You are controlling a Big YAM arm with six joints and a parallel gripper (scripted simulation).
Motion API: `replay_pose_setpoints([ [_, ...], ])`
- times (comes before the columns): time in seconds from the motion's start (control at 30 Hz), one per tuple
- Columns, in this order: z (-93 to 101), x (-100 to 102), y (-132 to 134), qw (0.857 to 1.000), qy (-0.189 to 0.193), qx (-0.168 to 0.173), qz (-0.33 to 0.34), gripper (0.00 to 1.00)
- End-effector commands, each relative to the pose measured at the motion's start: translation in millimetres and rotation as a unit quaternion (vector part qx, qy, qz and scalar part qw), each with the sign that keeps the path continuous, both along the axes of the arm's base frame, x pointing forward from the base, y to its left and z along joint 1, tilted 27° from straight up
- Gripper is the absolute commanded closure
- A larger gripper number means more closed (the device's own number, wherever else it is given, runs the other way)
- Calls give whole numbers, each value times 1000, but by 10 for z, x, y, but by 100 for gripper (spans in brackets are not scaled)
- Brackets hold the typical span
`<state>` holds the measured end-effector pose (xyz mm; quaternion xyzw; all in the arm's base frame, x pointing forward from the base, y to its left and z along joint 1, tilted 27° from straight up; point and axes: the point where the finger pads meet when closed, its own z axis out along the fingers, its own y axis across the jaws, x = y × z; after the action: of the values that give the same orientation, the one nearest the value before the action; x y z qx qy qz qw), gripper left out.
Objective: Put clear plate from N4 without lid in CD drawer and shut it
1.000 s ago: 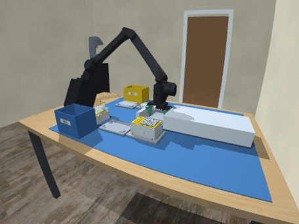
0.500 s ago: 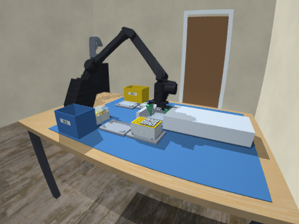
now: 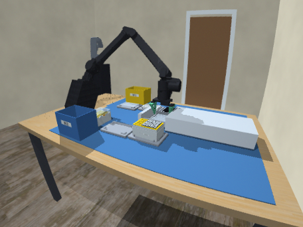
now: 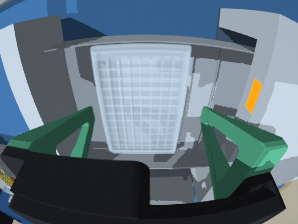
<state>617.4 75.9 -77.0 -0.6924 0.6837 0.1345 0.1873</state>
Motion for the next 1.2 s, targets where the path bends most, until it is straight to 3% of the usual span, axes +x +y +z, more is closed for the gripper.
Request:
replay_pose_setpoints([
  [0.0, 265, 188, -207, 1000, -23, 1, -8, 0],
  [0.1, 397, 213, -226, 999, -31, 1, -8, 0],
  [0.27, 290, 173, -243, 1000, -19, 1, -8, 0],
  [0.33, 458, 216, -256, 999, -32, 1, -8, 0],
  [0.5, 546, 233, -287, 999, -35, 0, -8, 0],
  [0.6, 382, 180, -303, 1000, -19, 1, -8, 0],
  [0.87, 661, 225, -342, 999, -36, 0, -8, 0],
  [1.0, 540, 178, -364, 1000, -22, 1, -8, 0],
  [1.1, 747, 215, -385, 999, -36, 0, -8, 0],
  [1.17, 772, 212, -397, 999, -36, 0, -8, 0],
])
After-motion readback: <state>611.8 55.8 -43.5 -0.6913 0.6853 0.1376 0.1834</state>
